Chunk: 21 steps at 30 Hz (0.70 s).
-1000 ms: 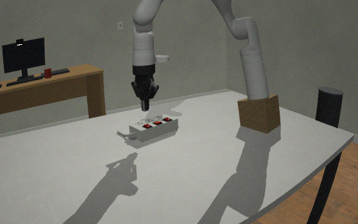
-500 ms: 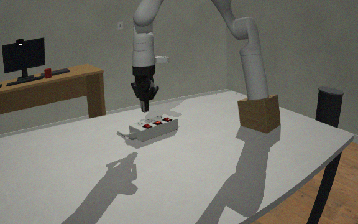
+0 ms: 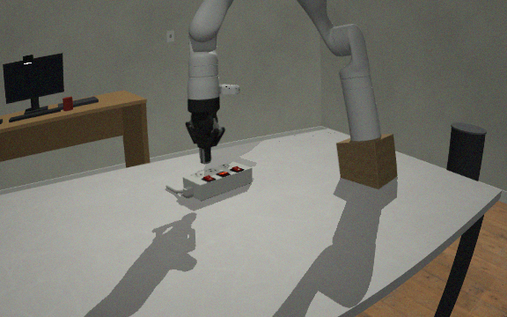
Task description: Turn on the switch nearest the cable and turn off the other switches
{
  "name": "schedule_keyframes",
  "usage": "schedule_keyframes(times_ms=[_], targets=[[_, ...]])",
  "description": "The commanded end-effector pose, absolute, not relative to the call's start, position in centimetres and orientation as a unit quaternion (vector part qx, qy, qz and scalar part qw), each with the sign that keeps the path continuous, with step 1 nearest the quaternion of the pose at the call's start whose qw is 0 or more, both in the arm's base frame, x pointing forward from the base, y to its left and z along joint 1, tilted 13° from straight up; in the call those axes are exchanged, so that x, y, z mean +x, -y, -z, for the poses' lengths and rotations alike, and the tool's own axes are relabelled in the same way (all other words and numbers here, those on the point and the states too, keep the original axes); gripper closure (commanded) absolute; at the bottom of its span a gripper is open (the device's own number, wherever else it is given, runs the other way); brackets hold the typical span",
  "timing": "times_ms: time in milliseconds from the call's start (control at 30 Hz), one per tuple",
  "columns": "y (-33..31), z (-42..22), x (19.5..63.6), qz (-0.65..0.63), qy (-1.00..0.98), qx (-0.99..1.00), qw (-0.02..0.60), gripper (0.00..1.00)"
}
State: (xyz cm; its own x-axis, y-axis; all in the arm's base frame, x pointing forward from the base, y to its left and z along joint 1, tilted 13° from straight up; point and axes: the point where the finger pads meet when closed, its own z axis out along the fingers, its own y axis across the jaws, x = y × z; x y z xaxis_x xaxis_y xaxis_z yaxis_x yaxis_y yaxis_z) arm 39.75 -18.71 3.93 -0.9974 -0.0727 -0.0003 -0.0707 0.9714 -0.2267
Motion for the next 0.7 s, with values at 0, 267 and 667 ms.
schedule_keyframes(times_ms=[0, 267, 667], targets=[[18.9, -3.5, 39.6, 0.114, -0.993, -0.035, 0.002, 1.0], [19.1, -2.6, 39.6, 0.114, -0.993, -0.035, 0.002, 1.0], [19.4, -1.5, 39.6, 0.114, -0.993, -0.035, 0.002, 1.0]])
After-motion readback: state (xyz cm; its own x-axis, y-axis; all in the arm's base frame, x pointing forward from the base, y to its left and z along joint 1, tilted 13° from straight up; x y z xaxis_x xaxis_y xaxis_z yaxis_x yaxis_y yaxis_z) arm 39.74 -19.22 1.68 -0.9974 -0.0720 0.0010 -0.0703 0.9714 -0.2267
